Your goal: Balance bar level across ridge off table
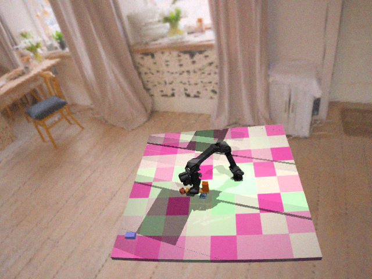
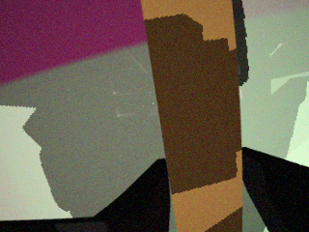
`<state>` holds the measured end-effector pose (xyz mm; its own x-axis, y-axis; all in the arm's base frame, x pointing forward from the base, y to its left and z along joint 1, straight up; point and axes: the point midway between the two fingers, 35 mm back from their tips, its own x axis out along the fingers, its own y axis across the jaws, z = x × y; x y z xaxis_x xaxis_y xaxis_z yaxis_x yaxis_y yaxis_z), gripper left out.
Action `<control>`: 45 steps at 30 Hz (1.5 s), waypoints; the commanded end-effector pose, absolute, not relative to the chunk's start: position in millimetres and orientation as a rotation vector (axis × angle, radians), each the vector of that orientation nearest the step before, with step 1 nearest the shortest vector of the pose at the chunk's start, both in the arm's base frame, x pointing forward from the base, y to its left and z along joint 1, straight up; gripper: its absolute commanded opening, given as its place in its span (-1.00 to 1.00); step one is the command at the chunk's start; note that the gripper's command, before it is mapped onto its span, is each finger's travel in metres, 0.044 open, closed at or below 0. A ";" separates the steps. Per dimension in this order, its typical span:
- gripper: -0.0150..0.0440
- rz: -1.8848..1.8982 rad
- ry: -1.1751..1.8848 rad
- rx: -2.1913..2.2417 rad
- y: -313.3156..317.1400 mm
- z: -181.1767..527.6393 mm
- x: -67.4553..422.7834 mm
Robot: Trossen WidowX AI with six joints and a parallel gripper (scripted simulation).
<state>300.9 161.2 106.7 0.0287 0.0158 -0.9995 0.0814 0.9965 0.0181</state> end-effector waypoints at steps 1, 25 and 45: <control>0.09 -0.051 1.542 0.077 161.2 106.6 300.9; 0.94 -0.051 1.542 0.077 161.2 106.6 300.9; 1.00 -0.050 1.542 0.078 159.8 206.5 298.3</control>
<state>299.5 160.4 204.4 0.0343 0.0188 -0.9992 0.0813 0.9965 0.0215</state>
